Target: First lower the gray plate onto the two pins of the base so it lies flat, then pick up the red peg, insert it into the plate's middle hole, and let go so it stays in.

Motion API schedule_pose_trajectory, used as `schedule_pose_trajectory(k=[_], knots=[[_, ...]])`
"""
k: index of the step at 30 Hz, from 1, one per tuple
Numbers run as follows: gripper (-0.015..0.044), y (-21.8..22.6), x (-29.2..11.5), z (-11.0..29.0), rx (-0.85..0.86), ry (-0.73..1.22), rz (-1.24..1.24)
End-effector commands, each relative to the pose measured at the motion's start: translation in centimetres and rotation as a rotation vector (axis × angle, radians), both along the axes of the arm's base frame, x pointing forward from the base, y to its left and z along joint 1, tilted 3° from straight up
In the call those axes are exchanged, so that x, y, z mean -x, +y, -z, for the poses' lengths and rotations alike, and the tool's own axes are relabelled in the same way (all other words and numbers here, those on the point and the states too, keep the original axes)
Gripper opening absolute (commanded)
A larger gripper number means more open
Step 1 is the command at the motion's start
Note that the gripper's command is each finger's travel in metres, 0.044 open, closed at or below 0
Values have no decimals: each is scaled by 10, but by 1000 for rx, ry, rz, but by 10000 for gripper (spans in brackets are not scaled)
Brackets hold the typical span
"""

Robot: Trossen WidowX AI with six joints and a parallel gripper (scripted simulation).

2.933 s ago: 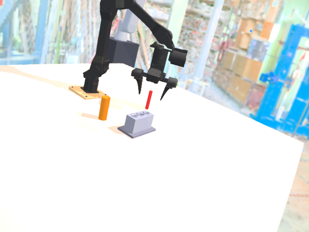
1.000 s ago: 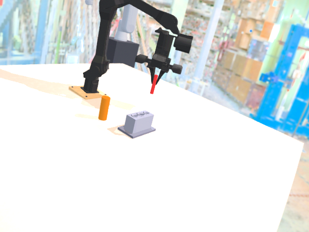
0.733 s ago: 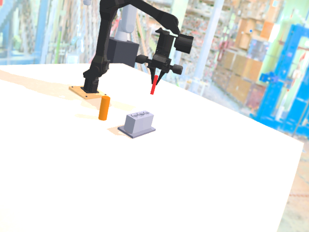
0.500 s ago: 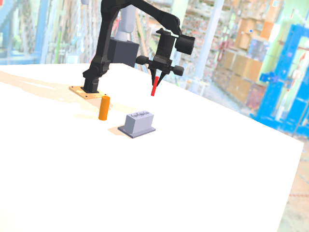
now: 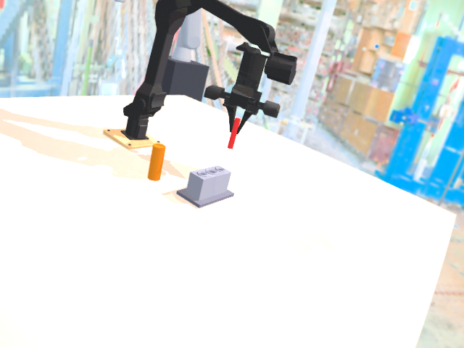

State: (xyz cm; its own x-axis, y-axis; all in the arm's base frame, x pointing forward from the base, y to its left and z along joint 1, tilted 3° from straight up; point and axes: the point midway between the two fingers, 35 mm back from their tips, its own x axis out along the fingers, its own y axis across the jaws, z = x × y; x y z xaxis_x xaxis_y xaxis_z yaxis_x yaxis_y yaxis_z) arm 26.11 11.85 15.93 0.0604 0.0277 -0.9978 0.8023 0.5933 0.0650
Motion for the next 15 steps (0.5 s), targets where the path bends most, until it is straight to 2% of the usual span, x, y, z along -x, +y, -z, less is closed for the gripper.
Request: schedule_pose_trajectory(k=[1, 15], knots=[[0, -7, -9, -2, 6, -8, -2], [0, -36, -36, -4, 4, -7, -3]])
